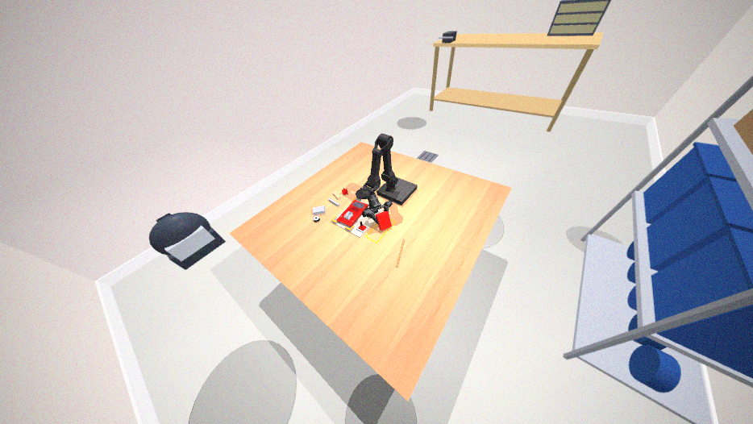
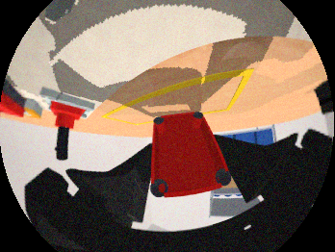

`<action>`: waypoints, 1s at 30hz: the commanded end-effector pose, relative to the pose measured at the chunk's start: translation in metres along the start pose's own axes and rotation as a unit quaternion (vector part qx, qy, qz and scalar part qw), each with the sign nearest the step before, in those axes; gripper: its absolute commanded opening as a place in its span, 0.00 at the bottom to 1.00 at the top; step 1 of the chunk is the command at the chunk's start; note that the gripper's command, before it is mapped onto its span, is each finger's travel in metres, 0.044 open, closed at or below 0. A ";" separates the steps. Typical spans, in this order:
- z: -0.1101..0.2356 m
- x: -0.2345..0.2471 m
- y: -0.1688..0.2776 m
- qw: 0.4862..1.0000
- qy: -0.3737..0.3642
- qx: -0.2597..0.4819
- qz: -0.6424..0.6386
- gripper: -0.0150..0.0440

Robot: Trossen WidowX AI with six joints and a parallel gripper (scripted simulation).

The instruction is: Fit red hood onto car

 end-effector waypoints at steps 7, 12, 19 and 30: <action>0.000 0.000 0.000 1.000 0.000 0.000 -0.001 1.00; 0.016 0.008 -0.001 1.000 0.003 -0.013 -0.006 1.00; 0.072 0.017 0.012 0.999 0.008 -0.025 -0.027 1.00; 0.085 0.012 0.015 0.999 0.013 -0.026 -0.043 1.00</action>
Point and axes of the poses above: the point midway between the two fingers, 35 mm back from their tips, its own z axis back along the fingers, its own x axis across the jaws, y = z × x, the point moved 9 cm from there along z, back along the fingers, and after that the axes turned 8 degrees about z, right-handed, at the moved point
